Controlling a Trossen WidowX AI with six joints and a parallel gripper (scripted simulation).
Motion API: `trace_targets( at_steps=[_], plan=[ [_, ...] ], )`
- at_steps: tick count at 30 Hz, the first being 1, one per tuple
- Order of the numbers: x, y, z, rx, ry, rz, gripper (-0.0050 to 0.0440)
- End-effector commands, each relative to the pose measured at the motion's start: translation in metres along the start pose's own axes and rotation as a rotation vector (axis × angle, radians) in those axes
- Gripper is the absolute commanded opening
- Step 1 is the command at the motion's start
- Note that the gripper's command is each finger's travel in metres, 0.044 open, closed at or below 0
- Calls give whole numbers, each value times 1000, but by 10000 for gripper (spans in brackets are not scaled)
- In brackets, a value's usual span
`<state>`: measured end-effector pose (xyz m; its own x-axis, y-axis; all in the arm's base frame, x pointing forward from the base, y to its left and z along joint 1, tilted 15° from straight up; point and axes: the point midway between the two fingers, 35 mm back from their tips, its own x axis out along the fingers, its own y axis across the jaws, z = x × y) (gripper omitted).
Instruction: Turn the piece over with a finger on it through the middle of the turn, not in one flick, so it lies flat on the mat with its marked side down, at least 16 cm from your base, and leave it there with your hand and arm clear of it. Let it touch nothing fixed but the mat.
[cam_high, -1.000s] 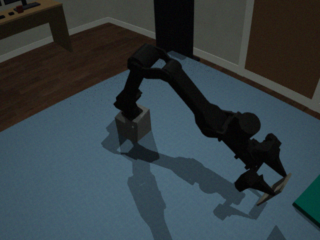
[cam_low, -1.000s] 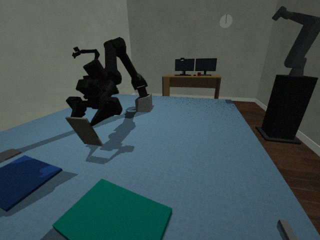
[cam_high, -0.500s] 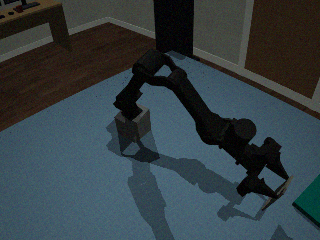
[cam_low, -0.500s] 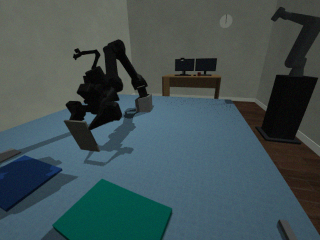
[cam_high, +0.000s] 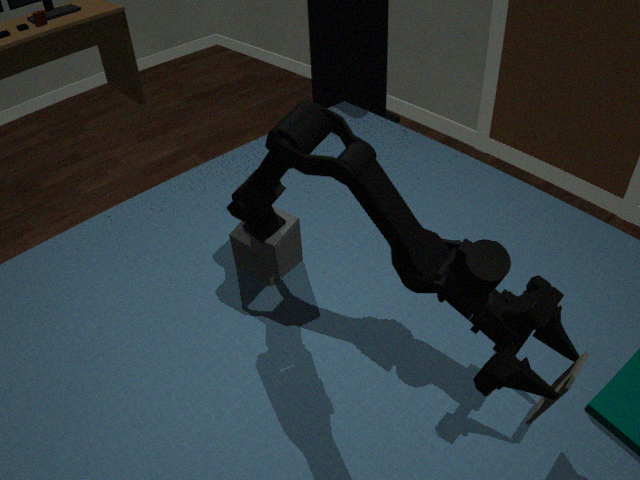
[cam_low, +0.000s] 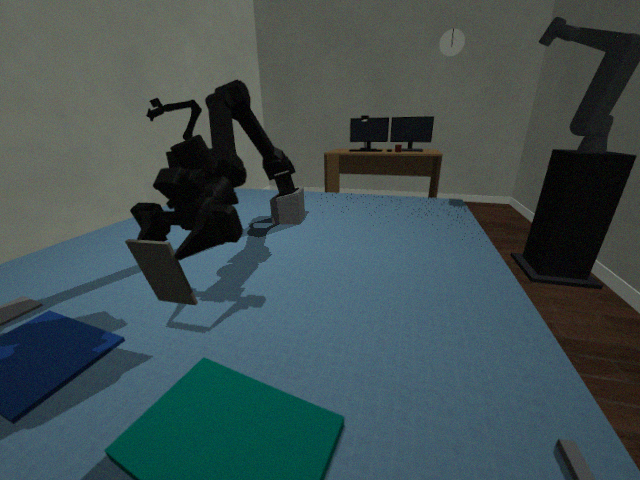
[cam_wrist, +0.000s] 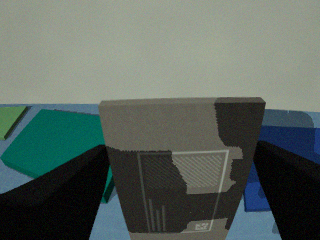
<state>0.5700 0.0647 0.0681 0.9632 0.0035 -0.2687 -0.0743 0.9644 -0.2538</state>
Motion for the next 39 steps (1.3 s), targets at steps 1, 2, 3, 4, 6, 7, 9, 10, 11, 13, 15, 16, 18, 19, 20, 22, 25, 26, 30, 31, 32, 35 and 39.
trace_targets(
  at_steps=[1,2,3,4,6,7,9,10,11,13,15,16,18,19,20,22,25,26,30,31,32,35,39],
  plan=[
    [4,1,-15,-3,9,3,0],
    [5,1,-19,-4,9,4,0],
    [7,2,-24,-5,10,4,0],
    [8,2,-28,-6,10,5,0],
    [11,2,-36,-7,11,6,0],
    [11,2,-36,-7,11,6,0],
    [11,2,-36,-7,11,6,0],
    [11,2,-36,-7,11,6,0],
    [11,2,-36,-7,11,6,0],
    [11,2,-36,-7,11,6,0],
    [10,1,-35,-4,11,4,0],
    [10,1,-35,-4,11,4,0],
    [11,2,-37,-5,11,5,0],
    [11,2,-38,-6,11,5,0],
    [11,2,-39,-7,11,5,0],
    [12,2,-40,-8,11,6,0],
    [12,2,-41,-8,11,6,0],
    [12,2,-41,-8,11,6,0],
    [12,2,-41,-8,11,6,0],
    [12,2,-41,-8,11,6,0],
    [12,1,-41,-3,13,4,0],
    [13,1,-46,-4,12,4,0],
    [15,1,-52,-5,12,5,0]
  ],
)
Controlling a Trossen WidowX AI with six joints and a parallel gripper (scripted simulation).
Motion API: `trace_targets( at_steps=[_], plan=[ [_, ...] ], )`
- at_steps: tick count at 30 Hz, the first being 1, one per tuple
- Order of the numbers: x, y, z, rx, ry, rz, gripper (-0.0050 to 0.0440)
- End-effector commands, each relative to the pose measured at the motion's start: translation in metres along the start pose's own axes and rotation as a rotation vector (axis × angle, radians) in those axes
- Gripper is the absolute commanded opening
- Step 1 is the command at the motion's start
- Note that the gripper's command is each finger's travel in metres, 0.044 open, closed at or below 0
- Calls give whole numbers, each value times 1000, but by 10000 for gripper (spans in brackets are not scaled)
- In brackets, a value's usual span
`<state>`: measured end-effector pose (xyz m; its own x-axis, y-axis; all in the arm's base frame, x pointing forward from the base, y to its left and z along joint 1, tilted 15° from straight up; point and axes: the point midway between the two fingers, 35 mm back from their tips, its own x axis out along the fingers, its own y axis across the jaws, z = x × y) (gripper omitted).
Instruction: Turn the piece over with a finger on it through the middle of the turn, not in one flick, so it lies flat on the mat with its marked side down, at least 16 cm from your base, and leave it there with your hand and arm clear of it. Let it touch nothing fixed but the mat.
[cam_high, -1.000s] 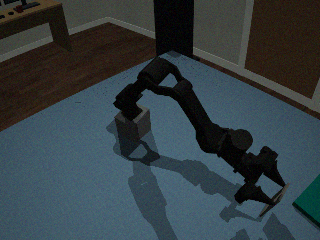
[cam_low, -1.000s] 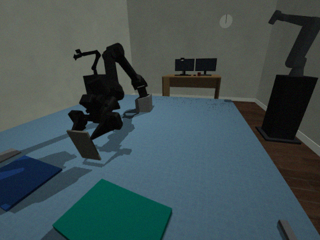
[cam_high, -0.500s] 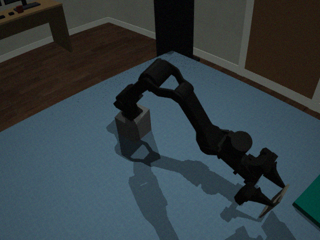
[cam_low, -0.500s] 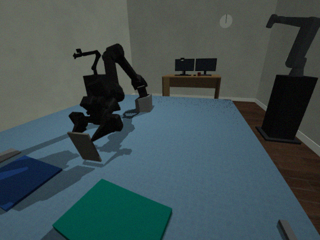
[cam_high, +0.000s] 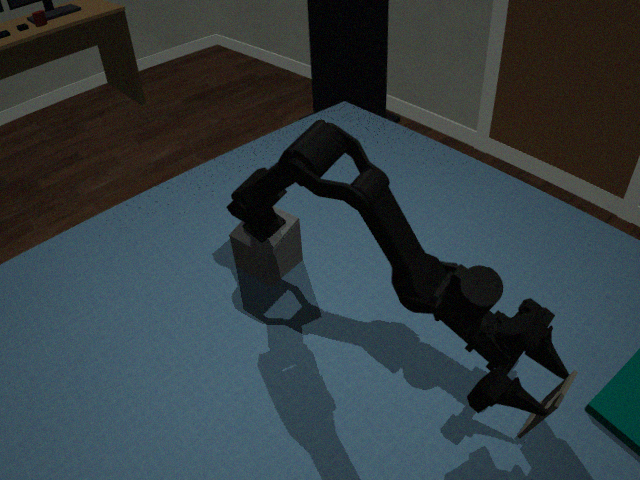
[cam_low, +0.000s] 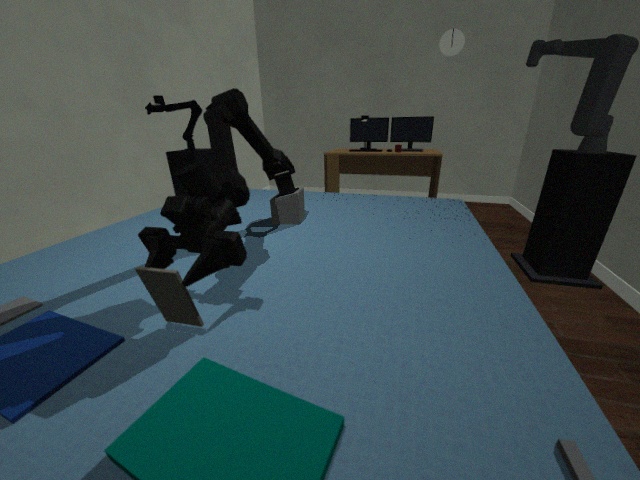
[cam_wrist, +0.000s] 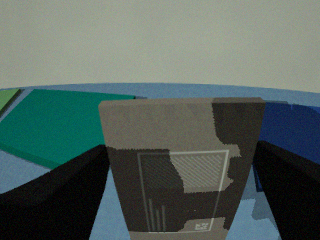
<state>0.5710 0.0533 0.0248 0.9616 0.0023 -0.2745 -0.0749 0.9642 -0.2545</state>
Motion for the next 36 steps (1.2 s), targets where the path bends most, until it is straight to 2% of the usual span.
trace_targets(
  at_steps=[1,26,27,36],
  plan=[
    [3,2,-11,-4,6,4,0],
    [7,1,-22,-3,6,3,0],
    [4,-1,-15,1,-11,-2,0],
    [-8,-1,-17,-5,6,-2,0]
  ],
)
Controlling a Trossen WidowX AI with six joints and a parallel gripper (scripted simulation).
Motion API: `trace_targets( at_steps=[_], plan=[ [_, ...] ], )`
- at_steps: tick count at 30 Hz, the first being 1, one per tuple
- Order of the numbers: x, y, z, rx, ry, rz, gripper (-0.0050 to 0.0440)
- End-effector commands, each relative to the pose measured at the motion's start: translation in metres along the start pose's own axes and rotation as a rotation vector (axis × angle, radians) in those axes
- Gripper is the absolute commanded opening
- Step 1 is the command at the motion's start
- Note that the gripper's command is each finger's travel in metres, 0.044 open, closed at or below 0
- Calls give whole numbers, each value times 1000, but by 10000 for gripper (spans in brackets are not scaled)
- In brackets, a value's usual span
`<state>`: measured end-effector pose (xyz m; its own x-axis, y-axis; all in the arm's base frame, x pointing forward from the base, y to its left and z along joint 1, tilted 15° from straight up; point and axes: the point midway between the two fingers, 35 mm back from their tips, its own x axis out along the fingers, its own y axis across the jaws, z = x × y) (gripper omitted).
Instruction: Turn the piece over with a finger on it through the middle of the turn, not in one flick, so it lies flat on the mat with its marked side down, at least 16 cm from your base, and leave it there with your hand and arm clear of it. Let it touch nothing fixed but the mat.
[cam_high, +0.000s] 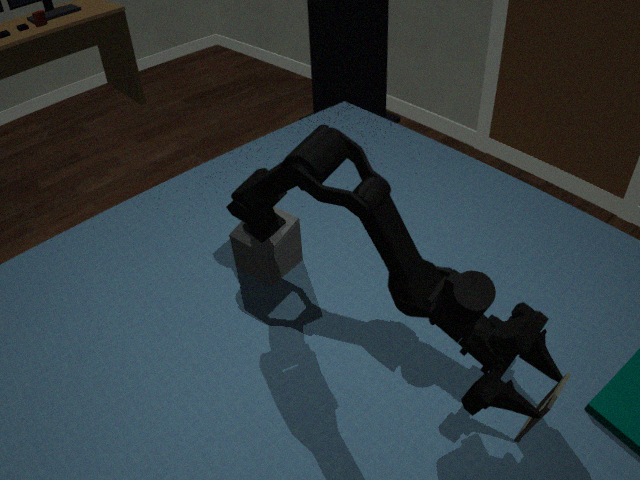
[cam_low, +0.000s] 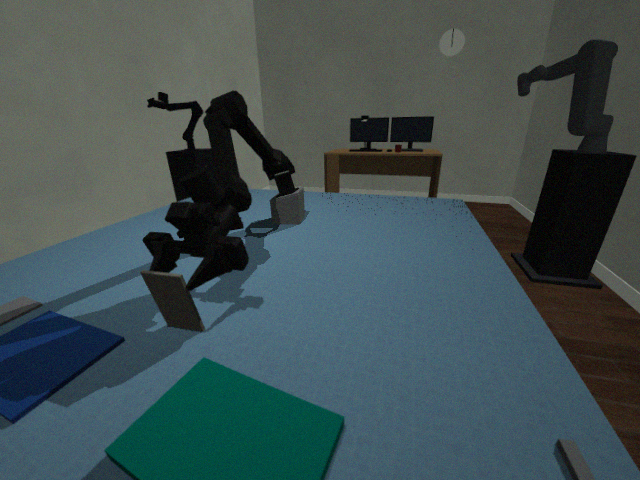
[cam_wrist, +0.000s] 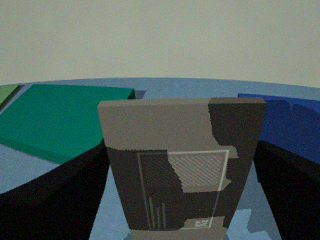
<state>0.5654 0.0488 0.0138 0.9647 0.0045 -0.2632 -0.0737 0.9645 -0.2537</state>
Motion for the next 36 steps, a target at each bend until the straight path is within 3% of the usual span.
trace_targets(
  at_steps=[1,8,36],
  plan=[
    [-6,0,-5,-6,17,-1,0],
    [-3,0,-4,-1,5,0,0],
    [-24,0,-11,-5,18,-3,0]
  ],
)
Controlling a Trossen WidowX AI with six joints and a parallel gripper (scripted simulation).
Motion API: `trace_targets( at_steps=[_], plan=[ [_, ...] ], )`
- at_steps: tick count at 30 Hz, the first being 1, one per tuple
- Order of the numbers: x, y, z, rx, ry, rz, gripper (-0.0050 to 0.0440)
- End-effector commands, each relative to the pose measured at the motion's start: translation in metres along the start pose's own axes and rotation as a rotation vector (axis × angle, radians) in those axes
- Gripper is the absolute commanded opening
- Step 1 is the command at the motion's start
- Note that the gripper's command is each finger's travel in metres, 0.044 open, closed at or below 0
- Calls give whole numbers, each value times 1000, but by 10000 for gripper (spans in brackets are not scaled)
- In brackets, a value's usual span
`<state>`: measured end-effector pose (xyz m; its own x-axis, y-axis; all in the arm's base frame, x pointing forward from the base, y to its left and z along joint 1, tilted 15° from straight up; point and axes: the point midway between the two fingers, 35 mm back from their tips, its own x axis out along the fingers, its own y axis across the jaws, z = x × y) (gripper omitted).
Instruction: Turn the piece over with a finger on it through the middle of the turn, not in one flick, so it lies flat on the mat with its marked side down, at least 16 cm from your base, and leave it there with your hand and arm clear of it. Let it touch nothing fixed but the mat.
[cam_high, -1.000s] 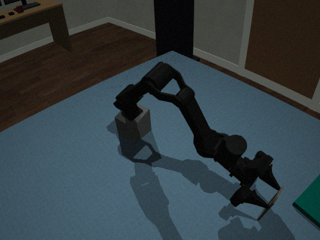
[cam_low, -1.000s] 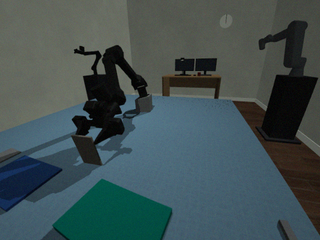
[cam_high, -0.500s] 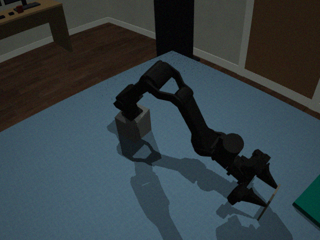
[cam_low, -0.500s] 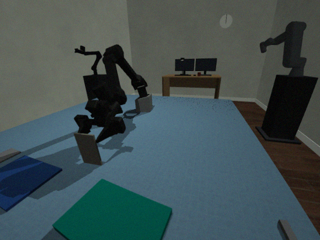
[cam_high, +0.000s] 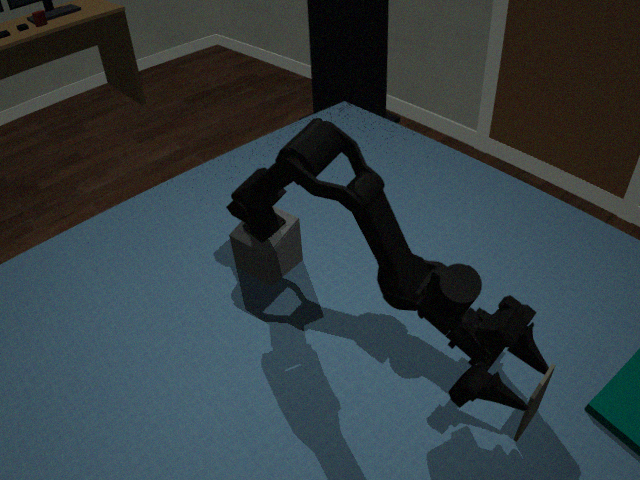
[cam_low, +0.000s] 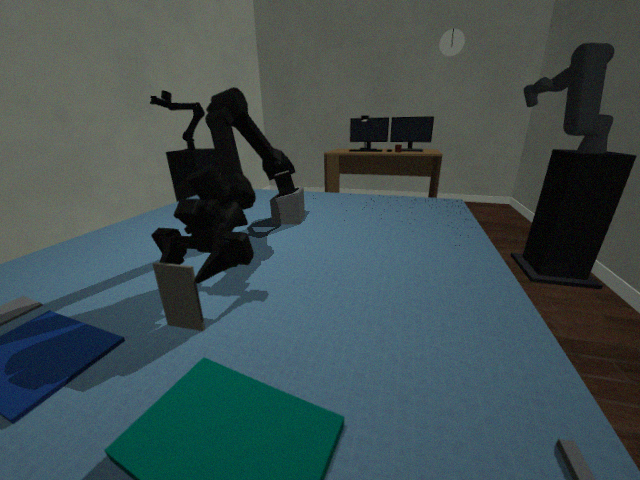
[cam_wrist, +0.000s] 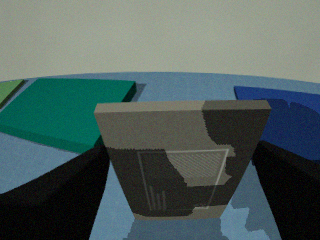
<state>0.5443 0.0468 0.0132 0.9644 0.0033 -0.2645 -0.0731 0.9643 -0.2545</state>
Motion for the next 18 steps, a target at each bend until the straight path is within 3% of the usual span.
trace_targets(
  at_steps=[1,18],
  plan=[
    [-4,0,-5,-5,16,-2,0],
    [-13,0,-9,-4,16,-3,0]
  ],
)
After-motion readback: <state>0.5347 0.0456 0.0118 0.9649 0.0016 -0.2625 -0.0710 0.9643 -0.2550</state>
